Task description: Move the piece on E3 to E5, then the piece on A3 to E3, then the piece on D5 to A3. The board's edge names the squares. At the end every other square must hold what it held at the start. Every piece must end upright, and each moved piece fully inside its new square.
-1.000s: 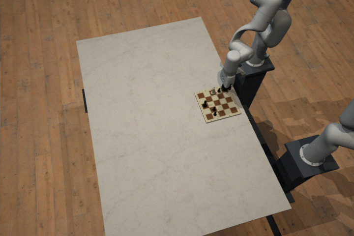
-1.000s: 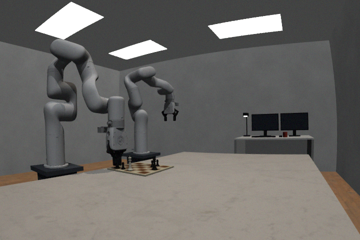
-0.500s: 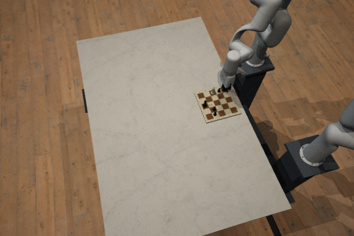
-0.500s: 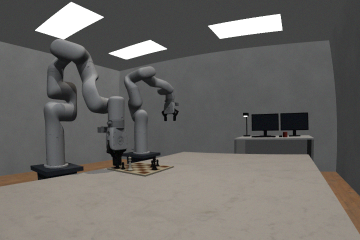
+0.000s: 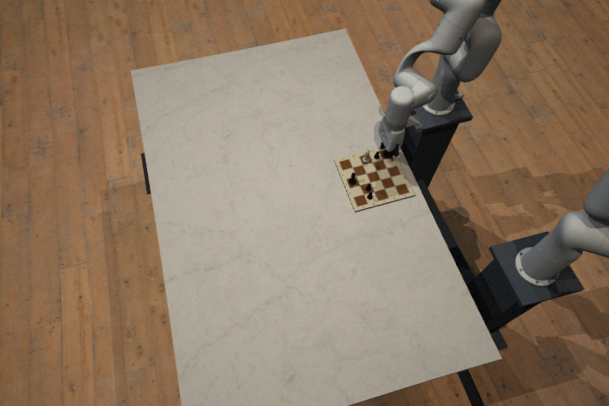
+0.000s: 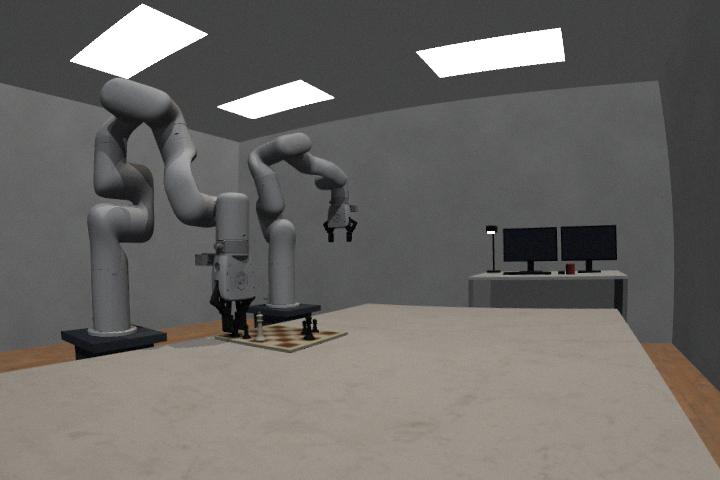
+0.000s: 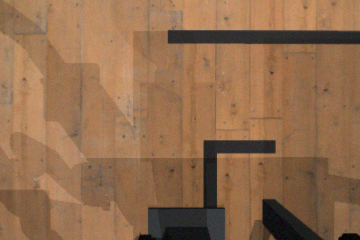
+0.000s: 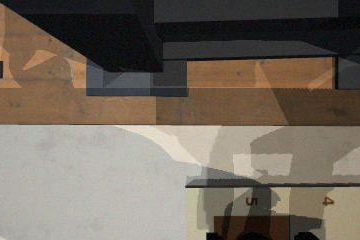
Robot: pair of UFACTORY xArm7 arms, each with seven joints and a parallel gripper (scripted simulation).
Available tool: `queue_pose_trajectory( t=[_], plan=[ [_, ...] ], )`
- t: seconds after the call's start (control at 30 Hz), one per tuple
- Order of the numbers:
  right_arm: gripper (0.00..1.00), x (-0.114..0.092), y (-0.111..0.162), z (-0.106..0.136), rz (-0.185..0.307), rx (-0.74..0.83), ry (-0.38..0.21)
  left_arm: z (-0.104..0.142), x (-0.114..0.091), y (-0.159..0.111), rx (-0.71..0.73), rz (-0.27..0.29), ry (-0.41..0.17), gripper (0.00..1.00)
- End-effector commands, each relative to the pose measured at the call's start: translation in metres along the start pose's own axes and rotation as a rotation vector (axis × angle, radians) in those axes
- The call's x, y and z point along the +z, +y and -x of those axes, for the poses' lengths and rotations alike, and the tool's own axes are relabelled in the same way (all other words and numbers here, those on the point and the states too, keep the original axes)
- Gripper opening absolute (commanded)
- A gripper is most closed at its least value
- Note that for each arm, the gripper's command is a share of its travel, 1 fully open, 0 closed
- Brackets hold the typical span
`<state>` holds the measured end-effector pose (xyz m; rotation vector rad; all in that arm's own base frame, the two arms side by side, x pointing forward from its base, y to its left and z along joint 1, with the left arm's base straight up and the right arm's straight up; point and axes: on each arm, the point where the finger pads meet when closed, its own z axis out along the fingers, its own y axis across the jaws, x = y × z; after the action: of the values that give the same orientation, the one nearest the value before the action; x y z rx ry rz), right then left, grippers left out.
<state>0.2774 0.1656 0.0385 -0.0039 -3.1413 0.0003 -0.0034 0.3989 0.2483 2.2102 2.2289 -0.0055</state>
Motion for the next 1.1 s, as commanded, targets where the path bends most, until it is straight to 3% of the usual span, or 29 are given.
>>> queue_pose_trajectory(
  t=[0.0, 0.37, 0.83, 1.07],
  plan=[
    [0.39, -0.001, 0.001, 0.001, 0.001, 0.0, -0.003, -0.001, -0.002, 0.0, 0.0, 0.001, 0.004, 1.0],
    [0.39, -0.008, 0.001, 0.001, 0.001, 0.0, -0.003, -0.001, -0.002, 0.0, 0.0, 0.001, 0.004, 1.0],
    [0.39, -0.075, 0.001, 0.001, 0.001, 0.0, -0.003, -0.001, -0.002, 0.0, 0.0, 0.001, 0.004, 1.0],
    [0.39, -0.089, 0.001, 0.001, 0.002, 0.0, -0.003, -0.001, -0.002, 0.0, 0.0, 0.001, 0.004, 1.0]
  ],
)
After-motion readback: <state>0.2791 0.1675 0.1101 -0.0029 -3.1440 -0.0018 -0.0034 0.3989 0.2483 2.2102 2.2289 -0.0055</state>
